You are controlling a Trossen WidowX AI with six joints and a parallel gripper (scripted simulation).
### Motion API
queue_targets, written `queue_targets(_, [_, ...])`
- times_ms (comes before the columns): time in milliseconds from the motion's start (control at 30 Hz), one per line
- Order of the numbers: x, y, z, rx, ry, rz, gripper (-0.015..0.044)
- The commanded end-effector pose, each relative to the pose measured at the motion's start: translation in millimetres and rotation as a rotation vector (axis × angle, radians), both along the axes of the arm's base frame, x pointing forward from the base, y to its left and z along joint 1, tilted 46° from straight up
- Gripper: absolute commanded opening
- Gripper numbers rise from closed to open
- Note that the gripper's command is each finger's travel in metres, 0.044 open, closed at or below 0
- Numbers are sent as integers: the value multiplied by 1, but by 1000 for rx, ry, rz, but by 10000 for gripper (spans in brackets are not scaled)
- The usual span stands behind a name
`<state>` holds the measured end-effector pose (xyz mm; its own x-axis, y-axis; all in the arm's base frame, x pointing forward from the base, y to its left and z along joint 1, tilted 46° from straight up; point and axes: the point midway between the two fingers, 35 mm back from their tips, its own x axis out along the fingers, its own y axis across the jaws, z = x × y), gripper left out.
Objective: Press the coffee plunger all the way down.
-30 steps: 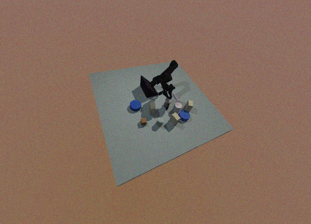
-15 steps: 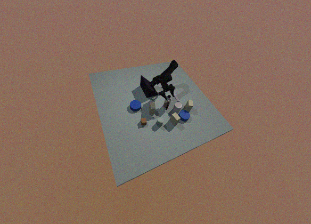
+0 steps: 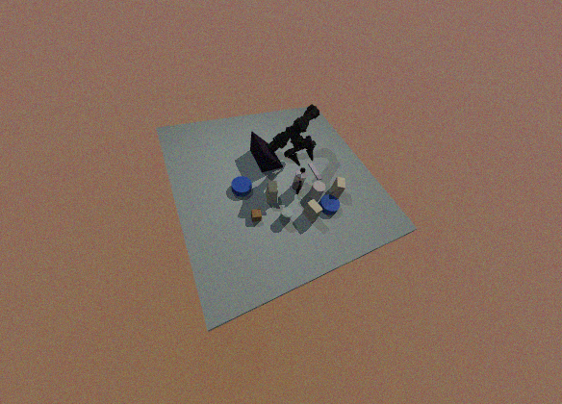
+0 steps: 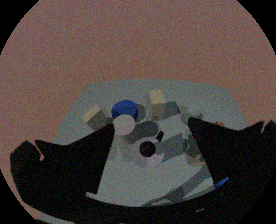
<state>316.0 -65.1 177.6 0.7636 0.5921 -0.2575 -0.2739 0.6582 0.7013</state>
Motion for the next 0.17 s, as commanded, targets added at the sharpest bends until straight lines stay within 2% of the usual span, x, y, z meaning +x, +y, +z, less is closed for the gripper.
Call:
queue_targets(0, [-4, -2, 10, 2, -11, 7, 440])
queue_targets(133, [-4, -2, 10, 2, -11, 7, 440])
